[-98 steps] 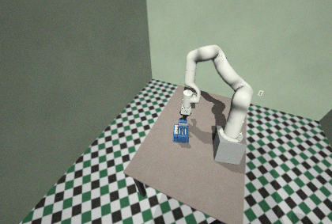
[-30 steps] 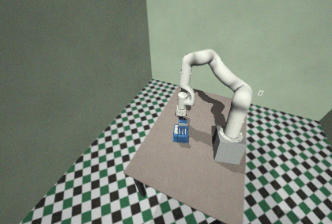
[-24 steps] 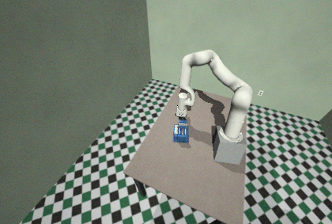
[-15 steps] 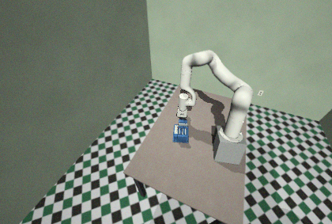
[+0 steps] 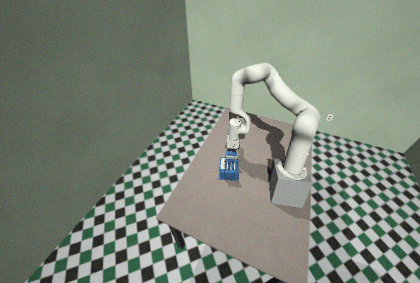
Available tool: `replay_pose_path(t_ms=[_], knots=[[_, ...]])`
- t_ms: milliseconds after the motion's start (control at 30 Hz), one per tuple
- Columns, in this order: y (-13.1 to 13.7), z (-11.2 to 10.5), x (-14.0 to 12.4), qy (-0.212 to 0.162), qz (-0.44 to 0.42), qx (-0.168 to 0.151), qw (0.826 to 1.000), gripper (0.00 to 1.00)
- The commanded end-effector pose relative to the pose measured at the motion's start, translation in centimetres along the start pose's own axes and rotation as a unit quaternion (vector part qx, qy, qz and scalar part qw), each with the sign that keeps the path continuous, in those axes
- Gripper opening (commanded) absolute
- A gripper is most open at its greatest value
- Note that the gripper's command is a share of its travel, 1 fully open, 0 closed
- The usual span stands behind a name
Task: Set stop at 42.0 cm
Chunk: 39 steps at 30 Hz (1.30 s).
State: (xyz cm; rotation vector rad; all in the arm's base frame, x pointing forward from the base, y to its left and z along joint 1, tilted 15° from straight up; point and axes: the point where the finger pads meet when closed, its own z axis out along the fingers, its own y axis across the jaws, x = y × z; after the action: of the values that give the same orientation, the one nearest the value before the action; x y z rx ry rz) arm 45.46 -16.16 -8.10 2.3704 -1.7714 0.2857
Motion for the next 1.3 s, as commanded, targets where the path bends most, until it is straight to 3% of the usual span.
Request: replay_pose_path(t_ms=[0, 200, 467, 1267], knots=[[0.6, -0.2, 0.0, 0.001, 0.000, 0.002, 1.000, 0.06], [2.0, -2.0, 0.0, 0.001, 0.000, 0.002, 1.000, 0.06], [1.9, -3.8, 0.0, 0.001, 0.000, 0.002, 1.000, 0.06], [-0.2, -5.4, 0.0, 0.001, 0.000, 0.002, 1.000, 0.06]])
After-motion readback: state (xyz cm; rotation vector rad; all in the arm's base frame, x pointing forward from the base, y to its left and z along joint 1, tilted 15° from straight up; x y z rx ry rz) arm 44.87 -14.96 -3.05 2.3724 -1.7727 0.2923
